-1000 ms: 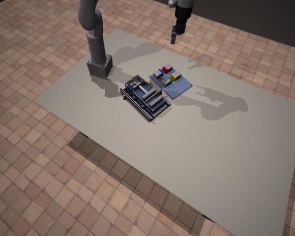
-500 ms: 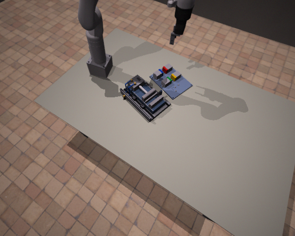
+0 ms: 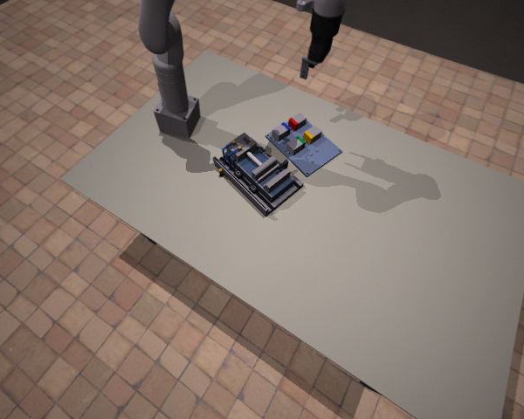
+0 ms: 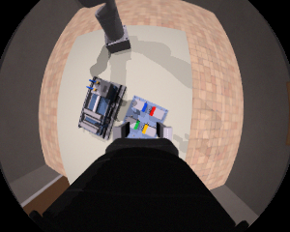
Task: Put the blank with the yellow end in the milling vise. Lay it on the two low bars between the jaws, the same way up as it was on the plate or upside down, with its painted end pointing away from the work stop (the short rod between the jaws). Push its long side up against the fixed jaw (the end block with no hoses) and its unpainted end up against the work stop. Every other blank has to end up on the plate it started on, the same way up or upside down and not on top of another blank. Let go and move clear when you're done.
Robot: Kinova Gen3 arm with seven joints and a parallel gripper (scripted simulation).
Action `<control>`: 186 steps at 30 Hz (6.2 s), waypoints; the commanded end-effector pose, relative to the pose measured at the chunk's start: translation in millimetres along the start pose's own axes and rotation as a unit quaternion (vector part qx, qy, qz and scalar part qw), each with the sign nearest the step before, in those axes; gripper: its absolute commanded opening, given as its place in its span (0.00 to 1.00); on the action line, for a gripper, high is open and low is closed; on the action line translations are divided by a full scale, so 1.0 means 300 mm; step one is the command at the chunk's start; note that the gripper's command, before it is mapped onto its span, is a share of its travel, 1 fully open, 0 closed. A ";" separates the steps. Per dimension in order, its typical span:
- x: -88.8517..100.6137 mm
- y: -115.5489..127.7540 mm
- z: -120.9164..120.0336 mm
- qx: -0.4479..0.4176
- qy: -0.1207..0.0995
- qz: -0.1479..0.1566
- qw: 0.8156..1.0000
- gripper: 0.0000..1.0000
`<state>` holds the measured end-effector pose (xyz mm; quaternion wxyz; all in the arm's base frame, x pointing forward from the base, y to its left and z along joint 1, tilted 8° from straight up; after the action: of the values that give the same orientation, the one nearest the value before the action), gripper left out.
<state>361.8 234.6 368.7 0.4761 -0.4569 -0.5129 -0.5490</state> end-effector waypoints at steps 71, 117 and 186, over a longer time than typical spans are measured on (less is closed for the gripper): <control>0.010 -0.005 0.010 -0.414 0.006 0.000 0.910 1.00; 0.008 0.000 0.009 -0.650 -0.001 0.003 0.760 1.00; 0.008 -0.002 0.005 -0.831 0.001 0.002 0.556 1.00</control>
<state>360.8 235.9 370.2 -0.1145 -0.6505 0.1728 -0.7306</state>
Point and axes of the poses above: the point where the finger pads meet when closed, its own x axis back along the fingers, its own z axis across the jaws, y = z × x, the point moved 9 cm from there along x, back along the fingers, and after that the axes turned 14 degrees about -x, right-handed, at the moved point
